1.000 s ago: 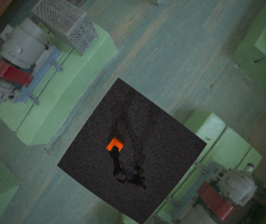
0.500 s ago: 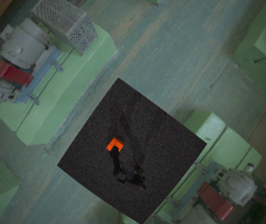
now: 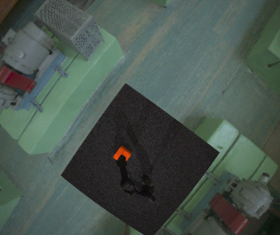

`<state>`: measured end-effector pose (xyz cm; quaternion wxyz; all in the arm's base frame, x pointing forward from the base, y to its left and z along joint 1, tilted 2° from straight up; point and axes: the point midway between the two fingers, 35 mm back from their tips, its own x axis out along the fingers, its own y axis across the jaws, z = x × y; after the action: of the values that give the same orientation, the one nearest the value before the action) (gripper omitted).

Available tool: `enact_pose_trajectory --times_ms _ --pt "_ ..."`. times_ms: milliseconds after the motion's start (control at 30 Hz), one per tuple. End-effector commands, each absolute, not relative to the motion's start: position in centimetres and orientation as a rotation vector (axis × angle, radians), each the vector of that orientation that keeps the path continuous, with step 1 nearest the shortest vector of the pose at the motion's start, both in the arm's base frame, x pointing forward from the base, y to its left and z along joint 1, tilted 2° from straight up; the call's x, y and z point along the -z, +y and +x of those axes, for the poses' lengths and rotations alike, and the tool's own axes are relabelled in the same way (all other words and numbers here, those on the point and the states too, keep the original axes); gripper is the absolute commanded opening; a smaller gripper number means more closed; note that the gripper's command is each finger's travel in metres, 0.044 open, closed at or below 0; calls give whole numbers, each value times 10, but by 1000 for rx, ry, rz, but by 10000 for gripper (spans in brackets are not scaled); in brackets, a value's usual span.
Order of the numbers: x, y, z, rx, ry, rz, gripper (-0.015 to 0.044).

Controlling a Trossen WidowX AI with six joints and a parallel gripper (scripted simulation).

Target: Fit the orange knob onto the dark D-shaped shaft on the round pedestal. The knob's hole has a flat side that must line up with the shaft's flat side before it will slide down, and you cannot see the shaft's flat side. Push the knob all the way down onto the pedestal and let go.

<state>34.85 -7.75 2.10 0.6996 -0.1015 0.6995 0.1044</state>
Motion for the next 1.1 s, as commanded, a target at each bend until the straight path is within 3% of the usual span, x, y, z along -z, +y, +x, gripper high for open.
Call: enact_pose_trajectory --times_ms 0,1067 --pt "-23 -79 350 -259 1550 -260 0" --pt "-23 -78 348 -279 1547 -280 0"
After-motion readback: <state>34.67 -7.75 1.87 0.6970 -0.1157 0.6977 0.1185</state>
